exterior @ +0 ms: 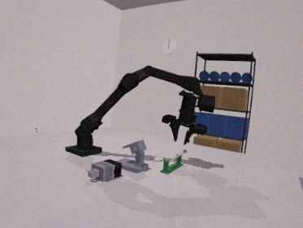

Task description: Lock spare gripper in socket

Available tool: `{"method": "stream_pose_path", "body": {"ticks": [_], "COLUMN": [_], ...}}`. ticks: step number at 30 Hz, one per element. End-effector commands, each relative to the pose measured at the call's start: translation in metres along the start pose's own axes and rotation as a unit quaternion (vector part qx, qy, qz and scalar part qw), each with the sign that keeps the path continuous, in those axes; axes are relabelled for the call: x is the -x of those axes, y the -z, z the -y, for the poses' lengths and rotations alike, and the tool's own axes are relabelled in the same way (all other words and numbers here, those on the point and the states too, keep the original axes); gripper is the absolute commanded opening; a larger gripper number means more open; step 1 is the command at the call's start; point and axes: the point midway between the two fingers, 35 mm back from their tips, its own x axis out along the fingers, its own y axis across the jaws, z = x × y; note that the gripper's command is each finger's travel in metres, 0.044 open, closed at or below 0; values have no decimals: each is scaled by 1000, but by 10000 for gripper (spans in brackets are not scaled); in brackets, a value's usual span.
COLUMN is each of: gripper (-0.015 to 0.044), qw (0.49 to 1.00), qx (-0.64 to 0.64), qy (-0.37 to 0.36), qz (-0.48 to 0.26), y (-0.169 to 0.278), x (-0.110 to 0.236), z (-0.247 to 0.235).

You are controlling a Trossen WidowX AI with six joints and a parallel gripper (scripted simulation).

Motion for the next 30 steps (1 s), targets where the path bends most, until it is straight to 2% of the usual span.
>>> {"method": "stream_pose_path", "body": {"ticks": [1, 5, 7, 11, 16, 20, 26, 30], "gripper": [226, 331, 279, 180, 180, 180, 180, 180], "qw": [1000, 1000, 1000, 998, 997, 997, 997, 997], "qx": [0, 0, 1, 6, 6, 6, 6, 6], "qy": [0, 0, 10, 67, 77, 77, 77, 77], "qz": [0, 0, 0, -9, -11, -11, -11, -11], "y": [0, 0, 7, 46, 53, 54, 60, 61], "x": [0, 0, 9, 60, 69, 53, 3, 0], "z": [0, 0, 1, 3, 3, 7, 13, 13]}}
